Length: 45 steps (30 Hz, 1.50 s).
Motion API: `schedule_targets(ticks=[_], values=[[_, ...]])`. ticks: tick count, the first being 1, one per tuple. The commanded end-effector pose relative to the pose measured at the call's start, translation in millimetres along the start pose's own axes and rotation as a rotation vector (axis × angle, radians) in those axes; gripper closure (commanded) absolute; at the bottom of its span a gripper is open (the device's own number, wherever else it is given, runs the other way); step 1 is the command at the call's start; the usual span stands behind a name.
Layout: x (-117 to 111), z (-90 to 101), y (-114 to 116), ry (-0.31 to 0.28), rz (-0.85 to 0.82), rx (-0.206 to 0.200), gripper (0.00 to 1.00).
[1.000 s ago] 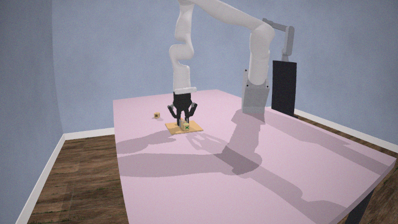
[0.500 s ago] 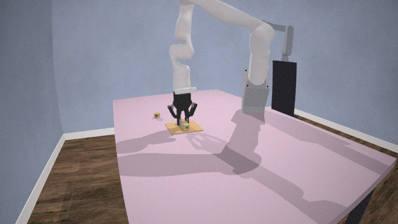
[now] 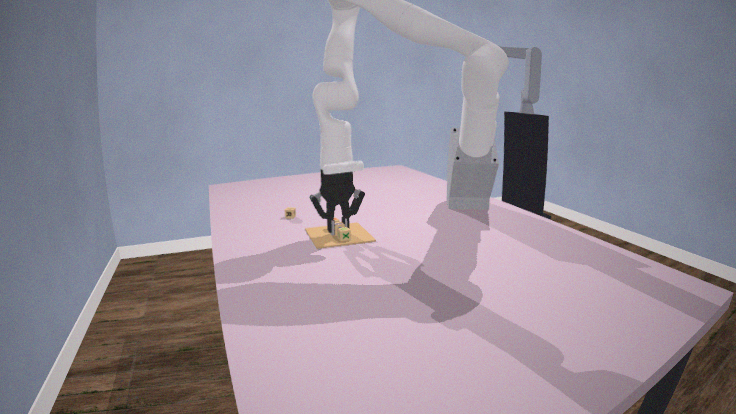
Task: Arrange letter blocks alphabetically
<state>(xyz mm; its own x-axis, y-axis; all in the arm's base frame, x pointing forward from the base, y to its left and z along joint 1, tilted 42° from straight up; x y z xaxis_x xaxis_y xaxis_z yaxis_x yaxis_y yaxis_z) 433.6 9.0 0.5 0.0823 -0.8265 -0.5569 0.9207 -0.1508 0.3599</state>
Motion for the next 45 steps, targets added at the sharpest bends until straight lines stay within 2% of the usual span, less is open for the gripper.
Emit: schedule_targets(ticks=[1, 2, 7, 11, 32, 38, 45], values=[[0.3, 0.4, 0.4, -0.001, 0.000, 0.001, 0.75], [0.3, 0.4, 0.4, -0.001, 0.000, 0.001, 0.71], [0.3, 0.4, 0.4, -0.001, 0.000, 0.001, 0.67], [0.3, 0.4, 0.4, -0.001, 0.000, 0.001, 0.59], [0.3, 6.2, 0.4, -0.001, 0.000, 0.001, 0.59], [0.3, 20.4, 0.3, -0.001, 0.000, 0.001, 0.59], [0.3, 45.4, 0.3, -0.001, 0.000, 0.001, 0.59]])
Point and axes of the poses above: the point where the finger pads meet when closed, its own z axis back along the fingers, its own y axis across the jaws, x = y × z, the point moved 1 cm from there along z, back along the fingers, and after that the axes turned 4 degrees about z, right-handed, at the moved point
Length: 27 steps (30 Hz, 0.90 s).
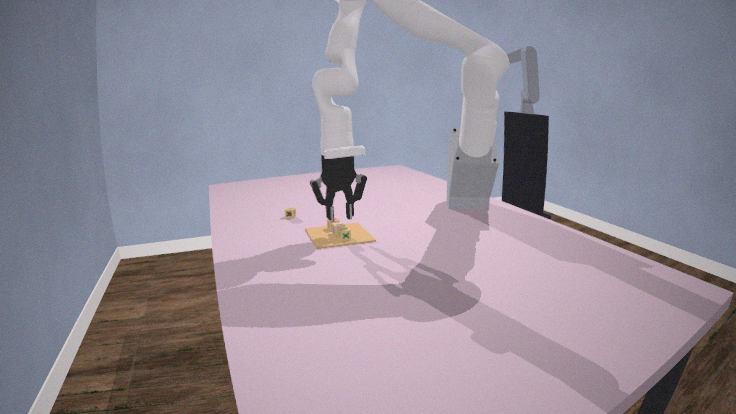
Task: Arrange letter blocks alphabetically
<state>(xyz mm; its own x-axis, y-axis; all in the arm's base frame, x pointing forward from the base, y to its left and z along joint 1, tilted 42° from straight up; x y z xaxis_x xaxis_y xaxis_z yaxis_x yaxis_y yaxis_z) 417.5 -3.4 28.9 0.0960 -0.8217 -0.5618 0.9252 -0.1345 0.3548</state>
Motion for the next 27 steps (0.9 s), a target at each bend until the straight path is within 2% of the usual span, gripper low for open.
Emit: schedule_targets(ticks=[1, 4, 14, 24, 25, 27], values=[[7.0, 15.3, 2.8, -0.012, -0.010, 0.015, 0.59], [7.0, 19.2, 2.7, -0.012, -0.010, 0.015, 0.59], [6.6, 50.8, 2.2, -0.012, -0.010, 0.015, 0.59], [6.5, 56.4, 2.1, -0.012, -0.010, 0.015, 0.59], [6.5, 56.4, 2.1, -0.012, -0.010, 0.015, 0.00], [6.5, 56.4, 2.1, -0.012, -0.010, 0.015, 0.00]])
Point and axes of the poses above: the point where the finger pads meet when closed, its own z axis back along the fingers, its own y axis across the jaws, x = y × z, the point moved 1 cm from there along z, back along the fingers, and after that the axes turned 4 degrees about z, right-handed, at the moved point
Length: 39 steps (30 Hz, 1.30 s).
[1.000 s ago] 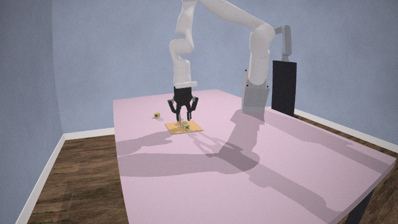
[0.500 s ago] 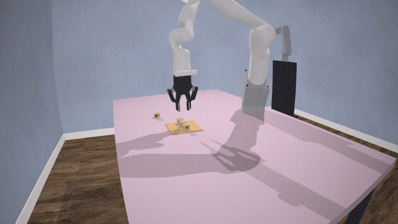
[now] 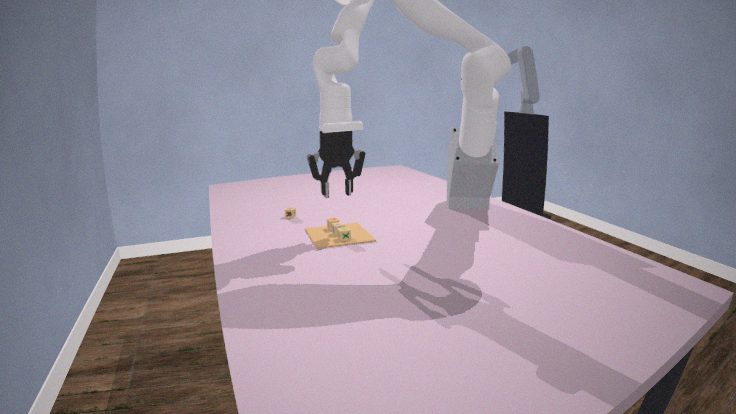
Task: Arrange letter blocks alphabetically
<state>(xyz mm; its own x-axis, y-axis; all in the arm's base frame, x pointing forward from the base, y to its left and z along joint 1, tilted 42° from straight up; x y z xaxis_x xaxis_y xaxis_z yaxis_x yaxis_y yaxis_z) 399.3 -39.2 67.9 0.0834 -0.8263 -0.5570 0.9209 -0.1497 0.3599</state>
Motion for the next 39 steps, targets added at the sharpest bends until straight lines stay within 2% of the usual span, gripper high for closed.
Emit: schedule_targets(ticks=[1, 20, 28, 39], values=[[0.7, 0.8, 0.4, -0.002, -0.001, 0.002, 0.00], [0.7, 1.4, 0.4, -0.002, -0.001, 0.002, 0.00], [0.7, 12.9, 0.3, -0.002, -0.001, 0.002, 0.00], [0.6, 66.3, 0.3, -0.002, -0.001, 0.002, 0.00]])
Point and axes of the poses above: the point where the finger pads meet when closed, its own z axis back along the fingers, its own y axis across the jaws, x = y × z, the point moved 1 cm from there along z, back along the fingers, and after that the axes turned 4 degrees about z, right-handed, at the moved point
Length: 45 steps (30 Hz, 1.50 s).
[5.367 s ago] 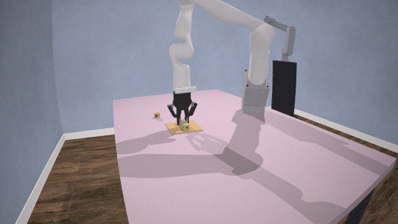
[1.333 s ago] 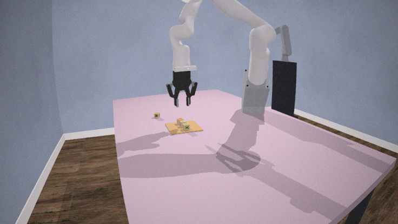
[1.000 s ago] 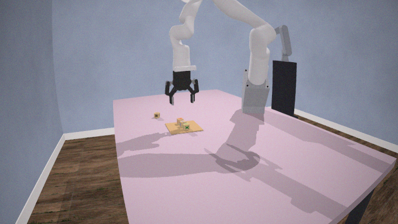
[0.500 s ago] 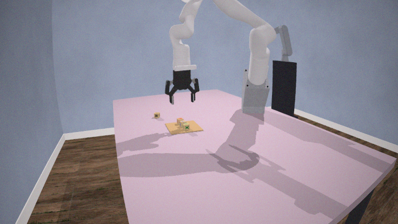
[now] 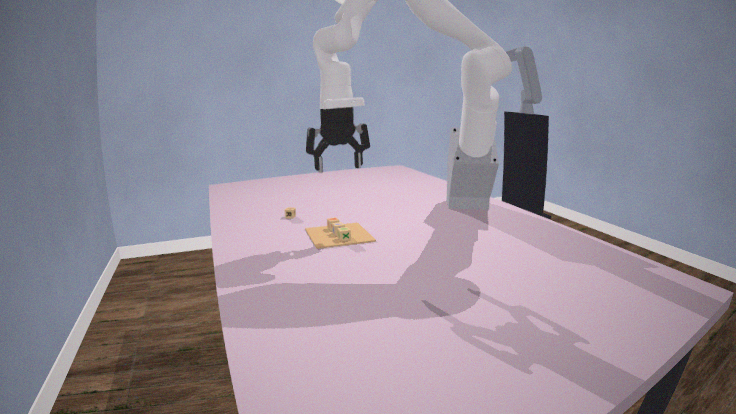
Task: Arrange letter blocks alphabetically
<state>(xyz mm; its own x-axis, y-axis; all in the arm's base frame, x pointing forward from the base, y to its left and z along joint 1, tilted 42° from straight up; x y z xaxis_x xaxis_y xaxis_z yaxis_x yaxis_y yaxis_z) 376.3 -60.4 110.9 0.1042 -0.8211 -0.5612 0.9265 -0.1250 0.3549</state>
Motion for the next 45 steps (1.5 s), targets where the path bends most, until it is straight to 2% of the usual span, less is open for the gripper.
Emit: schedule_targets(ticks=[1, 4, 10, 45], values=[[8.9, 18.4, 2.2, -0.015, -0.018, 0.021, 0.00], [8.7, 28.6, 2.0, -0.015, -0.018, 0.021, 0.00], [8.6, 34.1, 1.9, -0.015, -0.018, 0.021, 0.00], [8.6, 34.3, 1.9, -0.015, -0.018, 0.021, 0.00]])
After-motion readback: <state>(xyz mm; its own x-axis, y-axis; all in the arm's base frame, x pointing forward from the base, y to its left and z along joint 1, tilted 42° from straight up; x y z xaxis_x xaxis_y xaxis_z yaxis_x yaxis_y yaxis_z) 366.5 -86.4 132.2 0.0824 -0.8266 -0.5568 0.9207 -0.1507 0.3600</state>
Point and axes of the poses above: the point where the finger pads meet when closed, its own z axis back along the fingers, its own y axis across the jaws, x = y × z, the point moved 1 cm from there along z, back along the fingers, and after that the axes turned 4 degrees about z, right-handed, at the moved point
